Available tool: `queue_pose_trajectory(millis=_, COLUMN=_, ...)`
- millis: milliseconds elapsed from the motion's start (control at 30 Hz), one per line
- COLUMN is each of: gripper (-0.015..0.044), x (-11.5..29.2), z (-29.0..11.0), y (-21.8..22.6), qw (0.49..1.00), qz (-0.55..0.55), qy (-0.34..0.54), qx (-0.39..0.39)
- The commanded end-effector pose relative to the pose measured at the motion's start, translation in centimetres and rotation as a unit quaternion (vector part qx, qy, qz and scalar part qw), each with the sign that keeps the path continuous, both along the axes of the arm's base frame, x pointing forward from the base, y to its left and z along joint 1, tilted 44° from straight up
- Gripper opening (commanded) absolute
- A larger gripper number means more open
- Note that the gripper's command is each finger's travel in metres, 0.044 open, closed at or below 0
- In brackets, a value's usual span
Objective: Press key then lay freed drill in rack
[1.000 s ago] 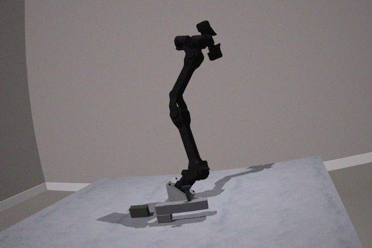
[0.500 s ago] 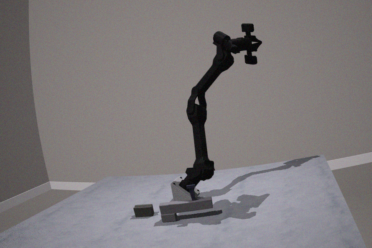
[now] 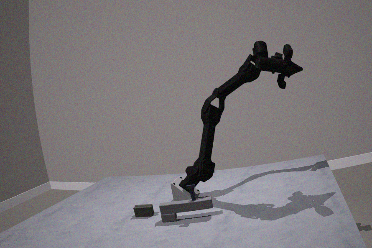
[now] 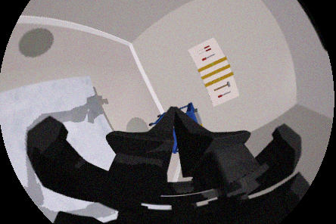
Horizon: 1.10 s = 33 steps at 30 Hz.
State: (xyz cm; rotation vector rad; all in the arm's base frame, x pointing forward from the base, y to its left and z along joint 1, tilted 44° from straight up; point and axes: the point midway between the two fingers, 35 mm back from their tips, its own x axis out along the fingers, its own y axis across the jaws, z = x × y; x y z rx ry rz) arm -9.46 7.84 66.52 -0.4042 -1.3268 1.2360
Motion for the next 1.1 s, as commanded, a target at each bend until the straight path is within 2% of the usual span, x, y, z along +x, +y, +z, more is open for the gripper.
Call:
queue_pose_trajectory(millis=0, gripper=0.0, x=4.1, z=-1.0, y=2.7, qw=0.997, qz=-0.035, qy=0.059, qx=-0.03)
queue_pose_trajectory(millis=267, gripper=0.0, x=16.2, z=-5.4, y=7.5, qw=0.96, qz=-0.153, qy=0.213, qx=-0.1)
queue_pose_trajectory(millis=600, gripper=0.0, x=28.0, z=-13.2, y=7.7, qw=0.874, qz=-0.269, qy=0.372, qx=-0.158)
queue_pose_trajectory(millis=833, gripper=0.0, x=35.6, z=-22.0, y=4.7, qw=0.756, qz=-0.342, qy=0.521, qx=-0.201)
queue_pose_trajectory(millis=1067, gripper=0.0, x=39.5, z=-31.9, y=-0.4, qw=0.595, qz=-0.39, qy=0.664, qx=-0.23)
